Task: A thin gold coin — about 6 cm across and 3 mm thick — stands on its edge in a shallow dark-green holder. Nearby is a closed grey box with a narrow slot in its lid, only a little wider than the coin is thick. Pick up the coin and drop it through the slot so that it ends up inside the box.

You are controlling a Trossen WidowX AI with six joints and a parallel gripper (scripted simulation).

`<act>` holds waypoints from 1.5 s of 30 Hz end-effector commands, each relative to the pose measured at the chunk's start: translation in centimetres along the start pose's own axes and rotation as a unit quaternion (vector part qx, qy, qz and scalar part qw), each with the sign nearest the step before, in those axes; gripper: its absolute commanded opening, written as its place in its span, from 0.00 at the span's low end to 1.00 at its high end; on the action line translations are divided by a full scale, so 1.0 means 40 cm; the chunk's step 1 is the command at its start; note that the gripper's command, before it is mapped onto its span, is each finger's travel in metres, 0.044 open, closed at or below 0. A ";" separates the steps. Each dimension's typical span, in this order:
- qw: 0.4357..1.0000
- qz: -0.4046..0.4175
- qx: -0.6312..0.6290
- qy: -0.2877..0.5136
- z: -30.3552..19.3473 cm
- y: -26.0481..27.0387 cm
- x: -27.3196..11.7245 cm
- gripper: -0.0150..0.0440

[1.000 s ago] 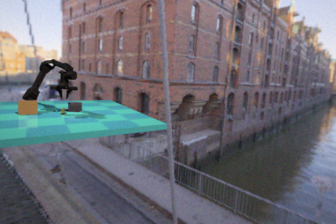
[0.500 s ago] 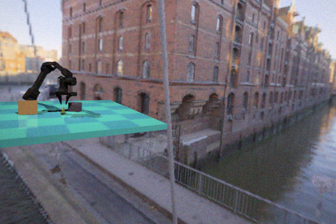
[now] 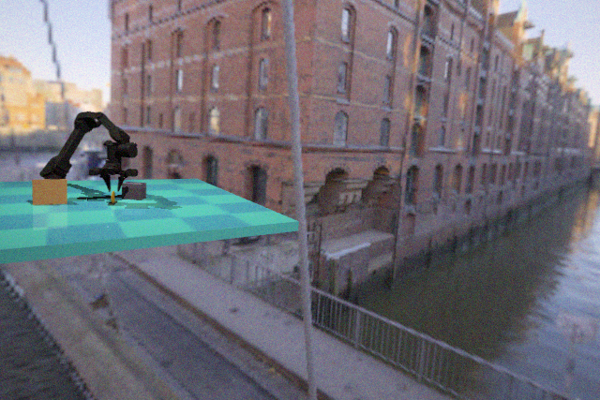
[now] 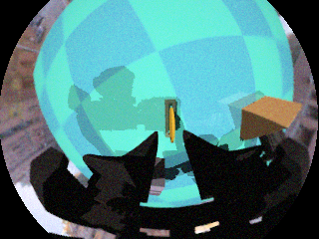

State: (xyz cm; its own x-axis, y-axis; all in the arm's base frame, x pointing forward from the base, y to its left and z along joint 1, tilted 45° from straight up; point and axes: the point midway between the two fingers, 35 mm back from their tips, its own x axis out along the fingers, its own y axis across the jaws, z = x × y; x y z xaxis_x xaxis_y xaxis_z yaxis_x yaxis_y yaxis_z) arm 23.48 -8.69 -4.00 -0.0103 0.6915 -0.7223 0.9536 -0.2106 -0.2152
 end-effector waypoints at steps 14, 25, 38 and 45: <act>1.000 -0.002 0.005 0.005 -0.001 -0.004 0.071 0.53; 1.000 -0.002 0.005 0.005 -0.003 -0.009 0.111 0.53; 1.000 -0.002 0.005 0.005 -0.003 -0.009 0.112 0.25; 1.000 -0.002 0.005 0.005 -0.002 -0.006 0.097 0.25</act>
State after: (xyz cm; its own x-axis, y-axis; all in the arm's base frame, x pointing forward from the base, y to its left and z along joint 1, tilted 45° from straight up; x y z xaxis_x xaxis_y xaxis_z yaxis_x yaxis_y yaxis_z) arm 23.07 -5.54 -7.01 -0.0148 0.6989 -0.7151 0.9509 -0.2114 -0.2262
